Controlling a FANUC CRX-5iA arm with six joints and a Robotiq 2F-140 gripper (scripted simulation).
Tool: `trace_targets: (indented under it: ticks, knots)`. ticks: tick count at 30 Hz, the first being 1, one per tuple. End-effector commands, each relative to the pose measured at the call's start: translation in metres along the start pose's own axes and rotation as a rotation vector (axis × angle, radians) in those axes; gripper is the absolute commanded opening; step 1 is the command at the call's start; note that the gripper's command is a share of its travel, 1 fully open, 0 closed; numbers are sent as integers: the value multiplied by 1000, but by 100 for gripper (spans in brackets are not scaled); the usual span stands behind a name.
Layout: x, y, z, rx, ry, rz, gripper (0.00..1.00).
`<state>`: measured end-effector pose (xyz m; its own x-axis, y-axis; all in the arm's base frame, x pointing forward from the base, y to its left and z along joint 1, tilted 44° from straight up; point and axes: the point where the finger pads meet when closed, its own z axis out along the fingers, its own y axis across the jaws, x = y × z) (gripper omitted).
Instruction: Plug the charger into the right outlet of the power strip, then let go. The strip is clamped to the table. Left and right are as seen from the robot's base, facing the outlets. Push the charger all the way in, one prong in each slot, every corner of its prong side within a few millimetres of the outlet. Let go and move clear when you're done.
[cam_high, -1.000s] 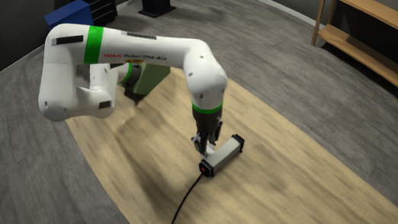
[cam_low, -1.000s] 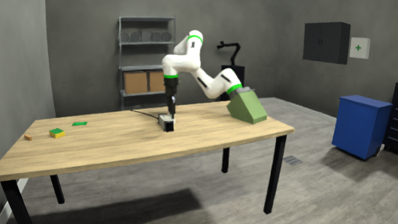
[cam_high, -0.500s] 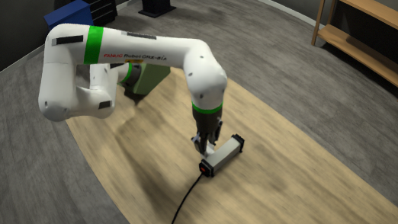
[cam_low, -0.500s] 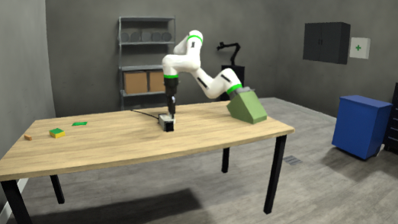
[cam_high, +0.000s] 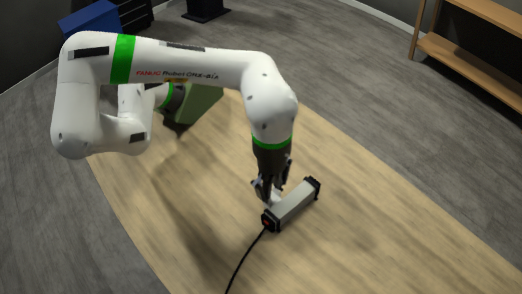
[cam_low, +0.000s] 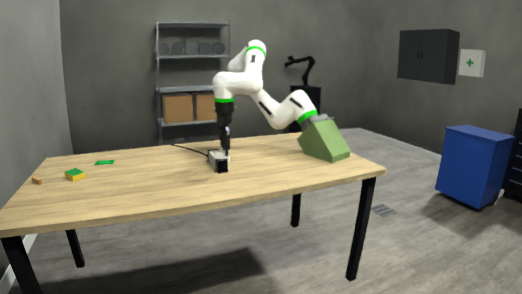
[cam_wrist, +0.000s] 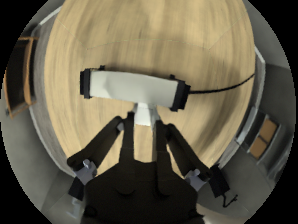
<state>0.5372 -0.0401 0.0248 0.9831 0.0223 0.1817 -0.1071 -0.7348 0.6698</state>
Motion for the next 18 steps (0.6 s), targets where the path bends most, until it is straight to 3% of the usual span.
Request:
trace_targets:
  ticks: [1, 13, 14, 18]
  knots:
    - [3, 0, -1, 1, 6, 0, 10]
    - [3, 0, -1, 1, 6, 0, 10]
    - [3, 0, -1, 1, 6, 0, 38]
    - [3, 0, -1, 1, 6, 0, 38]
